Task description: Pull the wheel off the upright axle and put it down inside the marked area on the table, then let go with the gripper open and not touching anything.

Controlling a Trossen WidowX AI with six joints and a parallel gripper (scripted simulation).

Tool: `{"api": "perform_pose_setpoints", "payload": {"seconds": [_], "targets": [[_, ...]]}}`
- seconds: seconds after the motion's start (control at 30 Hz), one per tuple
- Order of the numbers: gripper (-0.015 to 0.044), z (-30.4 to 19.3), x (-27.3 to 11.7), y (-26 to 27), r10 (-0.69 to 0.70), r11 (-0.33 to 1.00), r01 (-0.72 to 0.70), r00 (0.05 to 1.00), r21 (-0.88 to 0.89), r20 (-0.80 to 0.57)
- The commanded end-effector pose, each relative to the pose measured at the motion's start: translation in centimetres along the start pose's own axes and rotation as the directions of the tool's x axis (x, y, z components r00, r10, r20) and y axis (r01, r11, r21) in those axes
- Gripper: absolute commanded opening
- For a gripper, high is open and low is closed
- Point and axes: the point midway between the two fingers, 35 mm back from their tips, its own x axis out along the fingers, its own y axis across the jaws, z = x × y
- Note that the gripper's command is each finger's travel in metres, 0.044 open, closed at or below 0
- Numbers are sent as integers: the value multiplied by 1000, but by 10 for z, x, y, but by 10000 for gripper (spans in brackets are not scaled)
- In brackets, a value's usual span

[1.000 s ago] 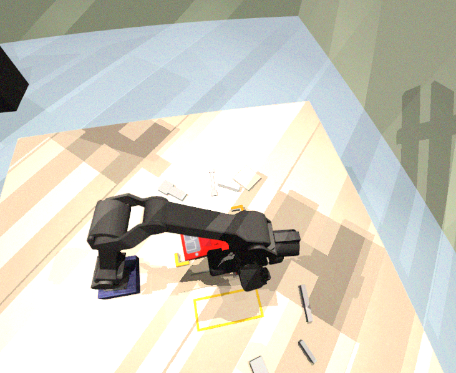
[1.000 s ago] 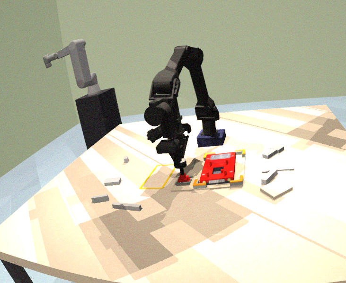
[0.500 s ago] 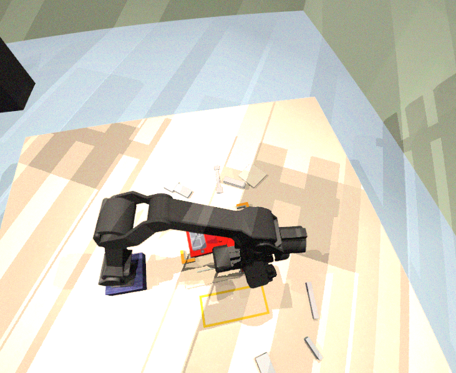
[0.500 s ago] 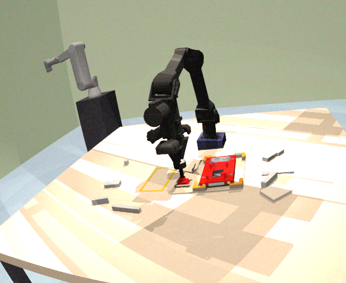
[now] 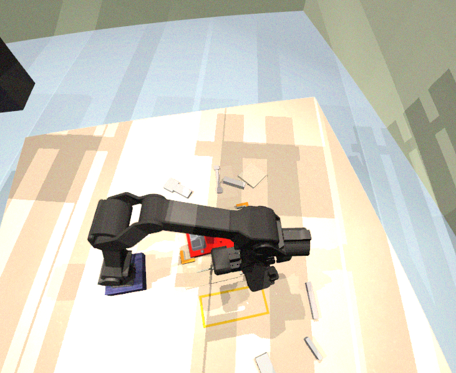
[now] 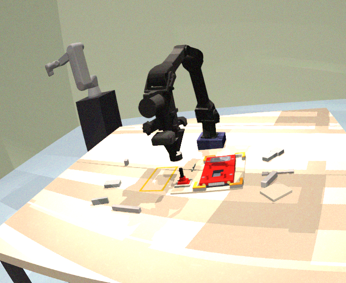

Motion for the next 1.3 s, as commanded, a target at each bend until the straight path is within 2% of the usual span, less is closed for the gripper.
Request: {"api": "perform_pose_setpoints", "payload": {"seconds": [0.0, 0.47, 0.67, 1.03, 1.27], "targets": [[0, 23, -2, -10, 1, 1000, -1, 1000, 5, 3], [0, 92, -8, -53, 2, 1000, -2, 1000, 2, 9], [0, 95, -6, -55, 2, 1000, -2, 1000, 2, 9], [0, 96, 21, -54, 3, 1000, -3, 1000, 2, 9], [0, 97, 63, -53, 3, 1000, -3, 1000, 2, 8]]}}
